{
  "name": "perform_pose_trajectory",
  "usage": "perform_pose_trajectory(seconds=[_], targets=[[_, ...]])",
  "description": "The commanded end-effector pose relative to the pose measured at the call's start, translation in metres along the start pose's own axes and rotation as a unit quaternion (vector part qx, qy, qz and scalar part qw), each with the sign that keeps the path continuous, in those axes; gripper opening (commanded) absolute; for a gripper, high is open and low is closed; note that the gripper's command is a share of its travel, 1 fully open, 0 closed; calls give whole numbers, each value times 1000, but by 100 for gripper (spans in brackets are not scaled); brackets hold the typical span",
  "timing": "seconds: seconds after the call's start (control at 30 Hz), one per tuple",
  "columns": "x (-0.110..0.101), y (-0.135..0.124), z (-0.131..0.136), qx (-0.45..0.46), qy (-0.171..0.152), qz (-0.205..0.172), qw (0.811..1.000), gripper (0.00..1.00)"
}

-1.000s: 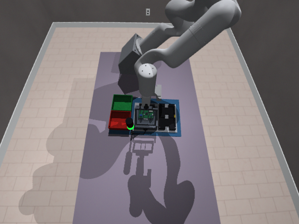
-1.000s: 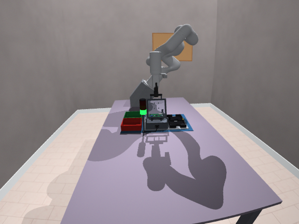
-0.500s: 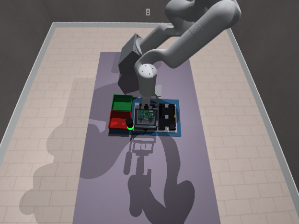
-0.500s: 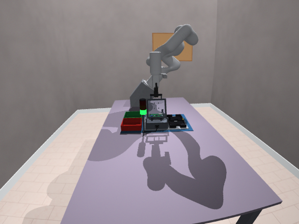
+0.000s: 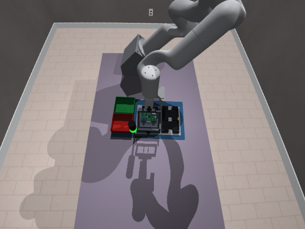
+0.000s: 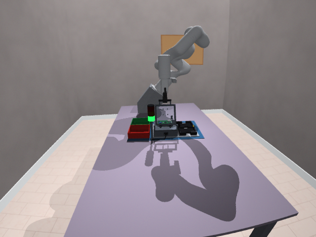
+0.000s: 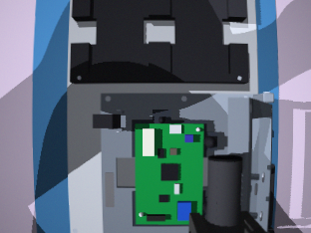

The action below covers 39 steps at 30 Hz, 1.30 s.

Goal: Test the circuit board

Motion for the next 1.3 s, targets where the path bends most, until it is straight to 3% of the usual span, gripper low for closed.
perform_pose_trajectory(seconds=[0.0,1.0,1.27], targets=[[-1,0,1,0,-1,0,1000,0],[-1,0,1,0,-1,0,1000,0],[-7,-3,13,0,-1,0,1000,0]])
Point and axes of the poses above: the point where the finger pads meet when closed, its own x axis out along the fingers, its own z axis across the jaws, y = z × x, the point moved 4 cm from there along -x, back along the fingers, and after that the axes turned 13 degrees about -x, right-handed, at the moved point
